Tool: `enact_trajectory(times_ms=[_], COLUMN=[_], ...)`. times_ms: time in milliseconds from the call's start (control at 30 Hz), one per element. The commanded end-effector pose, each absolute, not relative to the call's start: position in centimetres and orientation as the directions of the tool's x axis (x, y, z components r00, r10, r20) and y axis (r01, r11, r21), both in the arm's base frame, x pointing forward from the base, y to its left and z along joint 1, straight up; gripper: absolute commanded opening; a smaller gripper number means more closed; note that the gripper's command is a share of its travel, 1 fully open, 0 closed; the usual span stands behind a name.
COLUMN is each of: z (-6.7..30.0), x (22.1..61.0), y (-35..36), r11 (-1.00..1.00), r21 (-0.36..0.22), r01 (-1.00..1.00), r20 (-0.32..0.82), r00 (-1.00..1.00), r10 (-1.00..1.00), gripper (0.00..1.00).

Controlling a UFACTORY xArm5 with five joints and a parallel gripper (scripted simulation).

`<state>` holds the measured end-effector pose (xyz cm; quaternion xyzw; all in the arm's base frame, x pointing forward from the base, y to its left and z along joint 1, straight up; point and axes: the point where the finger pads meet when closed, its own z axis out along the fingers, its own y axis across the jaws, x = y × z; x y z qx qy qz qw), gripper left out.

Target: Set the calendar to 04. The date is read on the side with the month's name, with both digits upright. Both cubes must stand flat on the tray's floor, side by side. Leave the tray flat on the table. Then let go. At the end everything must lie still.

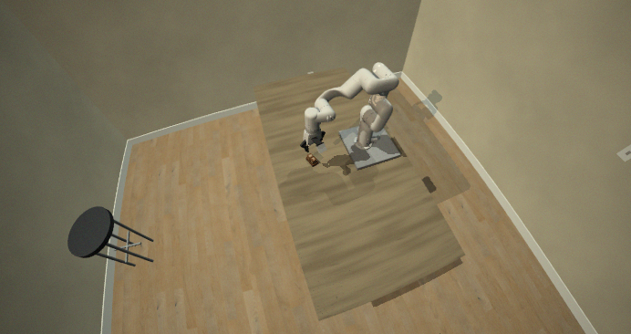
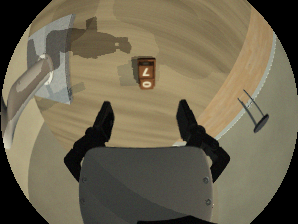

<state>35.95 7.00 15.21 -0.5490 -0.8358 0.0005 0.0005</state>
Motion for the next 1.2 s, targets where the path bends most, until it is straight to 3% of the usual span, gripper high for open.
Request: enact_trajectory(times_ms=[0,1167], z=[16.96,17.58], x=[36.05,36.04], y=[7.01,7.0], r11=[0.397,0.397], r21=[0.002,0.002], r01=[0.918,0.918], r20=[0.0,0.0], r00=[-0.397,-0.397], r10=[0.918,0.918], gripper=[1.0,1.0])
